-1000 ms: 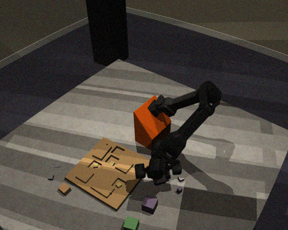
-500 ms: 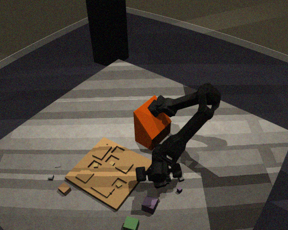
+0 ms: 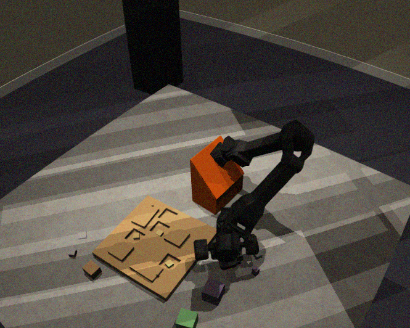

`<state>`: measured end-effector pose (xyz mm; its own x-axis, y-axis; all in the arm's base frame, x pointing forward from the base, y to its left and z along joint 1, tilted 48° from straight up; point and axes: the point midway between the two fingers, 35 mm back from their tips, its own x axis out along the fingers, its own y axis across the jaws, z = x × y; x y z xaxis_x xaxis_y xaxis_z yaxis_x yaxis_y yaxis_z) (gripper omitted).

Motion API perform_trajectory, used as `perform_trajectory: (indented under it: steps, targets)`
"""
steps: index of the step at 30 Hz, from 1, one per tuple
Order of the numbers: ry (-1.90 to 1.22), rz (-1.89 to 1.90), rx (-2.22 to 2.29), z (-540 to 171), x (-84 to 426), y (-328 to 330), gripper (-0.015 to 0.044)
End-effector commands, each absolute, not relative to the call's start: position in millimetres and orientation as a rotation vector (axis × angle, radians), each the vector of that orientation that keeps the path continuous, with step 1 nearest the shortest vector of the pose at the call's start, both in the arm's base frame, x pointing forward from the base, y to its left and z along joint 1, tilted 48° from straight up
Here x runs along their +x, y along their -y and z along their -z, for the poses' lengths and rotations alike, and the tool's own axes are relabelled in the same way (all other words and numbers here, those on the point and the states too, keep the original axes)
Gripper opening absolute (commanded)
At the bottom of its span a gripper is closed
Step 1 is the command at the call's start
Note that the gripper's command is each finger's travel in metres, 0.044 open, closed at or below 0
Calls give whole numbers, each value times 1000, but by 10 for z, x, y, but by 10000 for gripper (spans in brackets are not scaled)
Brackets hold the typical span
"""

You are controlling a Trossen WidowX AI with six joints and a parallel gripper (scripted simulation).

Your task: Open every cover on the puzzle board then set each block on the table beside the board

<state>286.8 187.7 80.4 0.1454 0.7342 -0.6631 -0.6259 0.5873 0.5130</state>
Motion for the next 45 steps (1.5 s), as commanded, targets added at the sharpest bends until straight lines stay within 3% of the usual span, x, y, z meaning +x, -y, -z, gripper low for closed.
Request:
perform_trajectory:
  steps: [1, 14, 41, 45]
  targets:
    - [-1033, -983, 125, -804, 2868, -1877, 106]
    - [-1034, -983, 124, -816, 2868, -1860, 440]
    - [-1046, -977, 124, -1294, 2749, -1298, 440]
    - [-1022, -1000, 71, -1203, 2817, -1209, 335]
